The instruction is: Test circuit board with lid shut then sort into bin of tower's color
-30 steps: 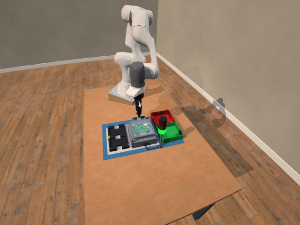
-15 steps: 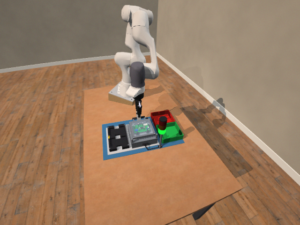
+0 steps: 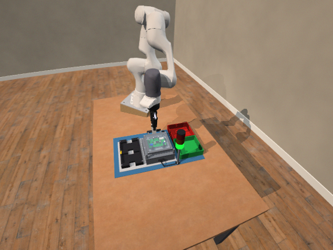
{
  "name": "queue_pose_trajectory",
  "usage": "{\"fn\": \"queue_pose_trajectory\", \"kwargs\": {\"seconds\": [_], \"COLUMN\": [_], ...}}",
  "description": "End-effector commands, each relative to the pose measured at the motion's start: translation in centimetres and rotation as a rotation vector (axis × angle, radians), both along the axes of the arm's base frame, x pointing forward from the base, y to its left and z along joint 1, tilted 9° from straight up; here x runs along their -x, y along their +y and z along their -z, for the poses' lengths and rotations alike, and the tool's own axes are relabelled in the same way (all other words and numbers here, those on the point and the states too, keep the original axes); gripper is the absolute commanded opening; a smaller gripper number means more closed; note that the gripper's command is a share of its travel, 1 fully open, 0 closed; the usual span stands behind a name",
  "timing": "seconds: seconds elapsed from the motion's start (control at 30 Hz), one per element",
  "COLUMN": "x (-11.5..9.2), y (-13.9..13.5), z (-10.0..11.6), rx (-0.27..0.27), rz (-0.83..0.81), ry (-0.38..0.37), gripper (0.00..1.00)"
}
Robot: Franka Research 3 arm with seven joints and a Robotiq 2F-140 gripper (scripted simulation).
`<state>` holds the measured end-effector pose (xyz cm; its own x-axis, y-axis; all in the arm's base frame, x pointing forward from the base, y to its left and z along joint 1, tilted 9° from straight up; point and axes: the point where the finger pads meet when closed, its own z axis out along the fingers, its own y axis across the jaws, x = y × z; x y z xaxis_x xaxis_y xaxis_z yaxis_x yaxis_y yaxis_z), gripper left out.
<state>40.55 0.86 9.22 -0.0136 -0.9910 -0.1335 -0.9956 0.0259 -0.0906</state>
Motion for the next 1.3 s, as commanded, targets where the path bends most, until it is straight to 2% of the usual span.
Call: {"fn": "queue_pose_trajectory", "kwargs": {"seconds": [0.0, 0.4, 0.9, 1.27], "x": [0.0, 0.0, -0.5, -0.7], "y": [0.0, -0.1, -0.7, -0.9], "z": [0.1, -0.7, -5.5, -6.5], "rx": [-0.002, -0.001, -0.002, -0.002], "rz": [-0.001, -0.001, -0.001, -0.001], "ry": [-0.001, -0.001, -0.001, -0.001], "gripper": [0.00, 0.00, 0.00, 0.00]}}
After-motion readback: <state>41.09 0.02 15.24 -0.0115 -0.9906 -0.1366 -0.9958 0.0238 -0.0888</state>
